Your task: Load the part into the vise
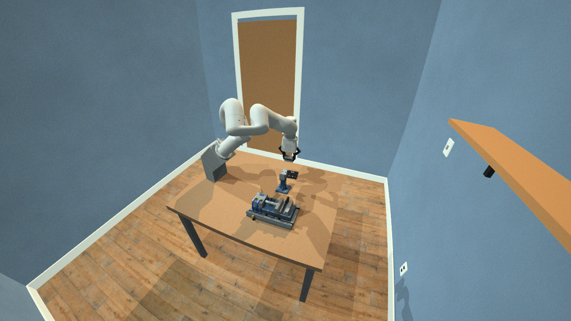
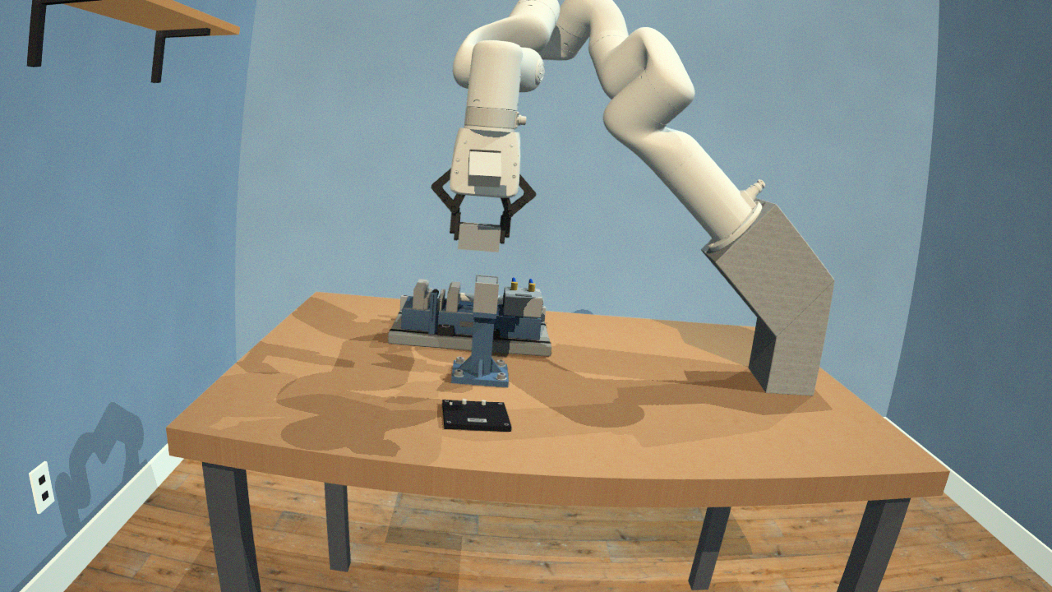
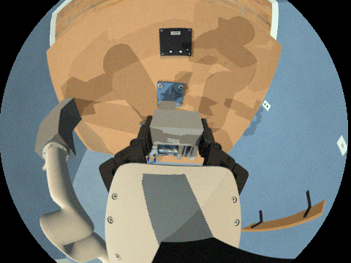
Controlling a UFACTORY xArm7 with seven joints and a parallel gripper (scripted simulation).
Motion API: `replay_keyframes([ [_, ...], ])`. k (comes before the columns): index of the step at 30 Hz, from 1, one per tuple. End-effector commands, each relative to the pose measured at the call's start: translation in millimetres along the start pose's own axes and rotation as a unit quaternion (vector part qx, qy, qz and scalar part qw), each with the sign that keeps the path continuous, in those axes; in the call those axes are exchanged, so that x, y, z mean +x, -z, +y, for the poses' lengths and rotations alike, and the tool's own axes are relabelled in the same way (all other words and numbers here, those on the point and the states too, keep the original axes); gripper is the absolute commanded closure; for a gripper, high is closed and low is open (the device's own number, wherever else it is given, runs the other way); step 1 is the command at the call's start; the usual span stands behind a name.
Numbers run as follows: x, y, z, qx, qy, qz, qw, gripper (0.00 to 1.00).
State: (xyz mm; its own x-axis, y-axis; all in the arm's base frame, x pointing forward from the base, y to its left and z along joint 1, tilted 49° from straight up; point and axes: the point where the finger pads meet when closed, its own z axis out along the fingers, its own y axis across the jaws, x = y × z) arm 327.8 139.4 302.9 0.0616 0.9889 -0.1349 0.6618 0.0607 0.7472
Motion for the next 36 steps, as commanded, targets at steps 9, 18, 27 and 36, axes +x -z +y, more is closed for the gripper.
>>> replay_keyframes([
  [9,-31,0.3,-7,0.001,-0.008,0.005,1.0,1.0],
  [18,-46,-0.9,-14,0.002,-0.012,0.01,1.0,1.0],
  [27,-52,-1.5,-18,0.003,-0.014,0.013,1.0,1.0],
  [36,-55,-1.9,-20,0.003,-0.014,0.015,1.0,1.0],
])
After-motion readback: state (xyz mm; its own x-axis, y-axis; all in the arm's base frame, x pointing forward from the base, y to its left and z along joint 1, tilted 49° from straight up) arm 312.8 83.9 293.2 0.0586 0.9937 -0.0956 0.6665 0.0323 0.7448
